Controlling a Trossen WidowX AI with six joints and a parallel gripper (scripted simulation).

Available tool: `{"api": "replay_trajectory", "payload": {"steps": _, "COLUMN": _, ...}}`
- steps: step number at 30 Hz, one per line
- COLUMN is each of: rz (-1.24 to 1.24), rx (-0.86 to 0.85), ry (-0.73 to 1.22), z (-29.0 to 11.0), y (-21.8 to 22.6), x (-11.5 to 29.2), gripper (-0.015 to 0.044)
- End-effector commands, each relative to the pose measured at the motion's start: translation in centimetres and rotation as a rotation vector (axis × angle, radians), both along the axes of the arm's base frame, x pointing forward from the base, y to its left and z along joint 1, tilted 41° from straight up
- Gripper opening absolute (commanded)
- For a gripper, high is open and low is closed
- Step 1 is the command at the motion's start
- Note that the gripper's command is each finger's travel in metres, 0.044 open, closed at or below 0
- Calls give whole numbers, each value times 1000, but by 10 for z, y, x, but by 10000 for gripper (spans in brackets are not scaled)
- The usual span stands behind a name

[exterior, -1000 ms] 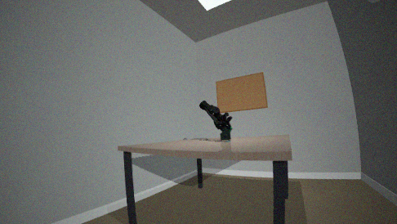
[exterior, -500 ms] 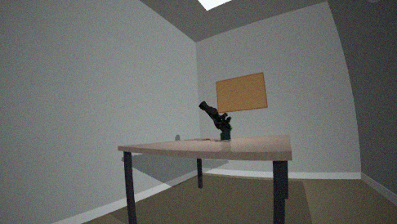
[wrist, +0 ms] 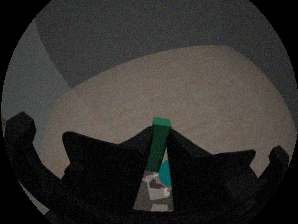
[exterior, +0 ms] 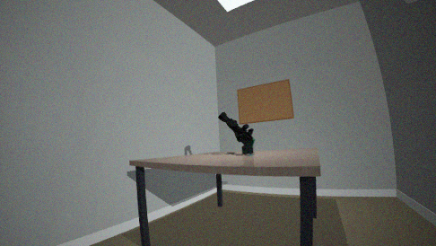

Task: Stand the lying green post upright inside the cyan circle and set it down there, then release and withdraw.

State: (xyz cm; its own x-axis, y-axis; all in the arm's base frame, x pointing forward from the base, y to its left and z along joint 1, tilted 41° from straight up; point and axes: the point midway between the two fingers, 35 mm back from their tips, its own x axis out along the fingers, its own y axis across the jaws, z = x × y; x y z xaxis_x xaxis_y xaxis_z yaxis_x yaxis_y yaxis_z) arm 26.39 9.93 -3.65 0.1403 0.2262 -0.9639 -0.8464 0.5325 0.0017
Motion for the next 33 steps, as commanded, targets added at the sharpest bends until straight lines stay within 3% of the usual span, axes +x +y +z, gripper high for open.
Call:
{"api": "replay_trajectory", "payload": {"steps": 1, "rz": 9, "rx": 25, "ry": -18, "z": 0, "y": -2, "x": -2, "gripper": 23}}
{"api": "replay_trajectory", "payload": {"steps": 33, "rz": 73, "rx": 185, "ry": -195, "z": 13, "y": -6, "x": -3, "gripper": 23}}
